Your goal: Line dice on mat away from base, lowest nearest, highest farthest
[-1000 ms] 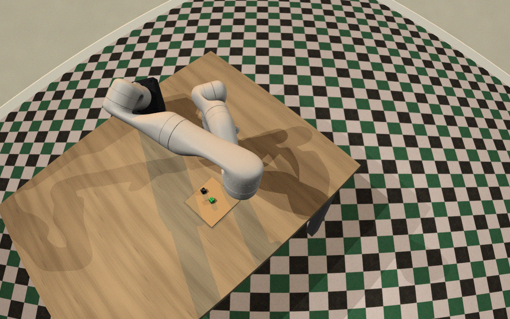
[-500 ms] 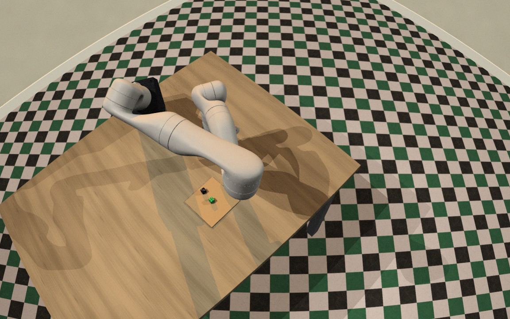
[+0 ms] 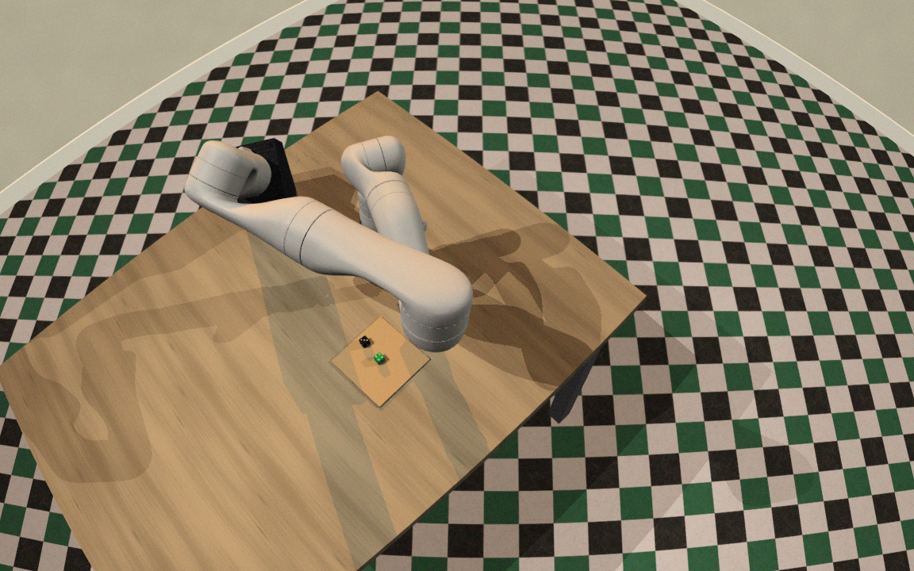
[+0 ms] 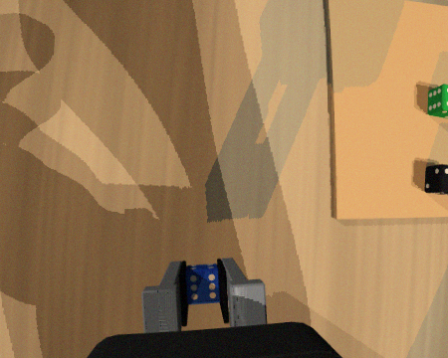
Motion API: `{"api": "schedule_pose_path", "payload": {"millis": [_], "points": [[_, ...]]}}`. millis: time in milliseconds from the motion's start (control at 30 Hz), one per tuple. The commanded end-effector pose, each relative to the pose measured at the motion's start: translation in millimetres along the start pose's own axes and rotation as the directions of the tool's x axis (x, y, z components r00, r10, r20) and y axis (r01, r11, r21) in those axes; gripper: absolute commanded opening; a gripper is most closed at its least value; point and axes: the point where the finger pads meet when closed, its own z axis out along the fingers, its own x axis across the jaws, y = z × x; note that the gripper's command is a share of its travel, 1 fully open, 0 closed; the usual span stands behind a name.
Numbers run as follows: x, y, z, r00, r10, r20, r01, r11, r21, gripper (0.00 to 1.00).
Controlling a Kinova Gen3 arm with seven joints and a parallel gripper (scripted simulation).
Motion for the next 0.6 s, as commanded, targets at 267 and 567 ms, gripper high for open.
{"api": "schedule_pose_path", "payload": {"millis": [267, 567], "points": [[-3.5, -4.7, -45.3, 1.0, -0.003, 0.012, 0.002, 1.0, 0.015, 0.34], [-3.1, -4.3, -72.8, 1.0, -0.003, 0.012, 0.002, 1.0, 0.015, 0.34]]}}
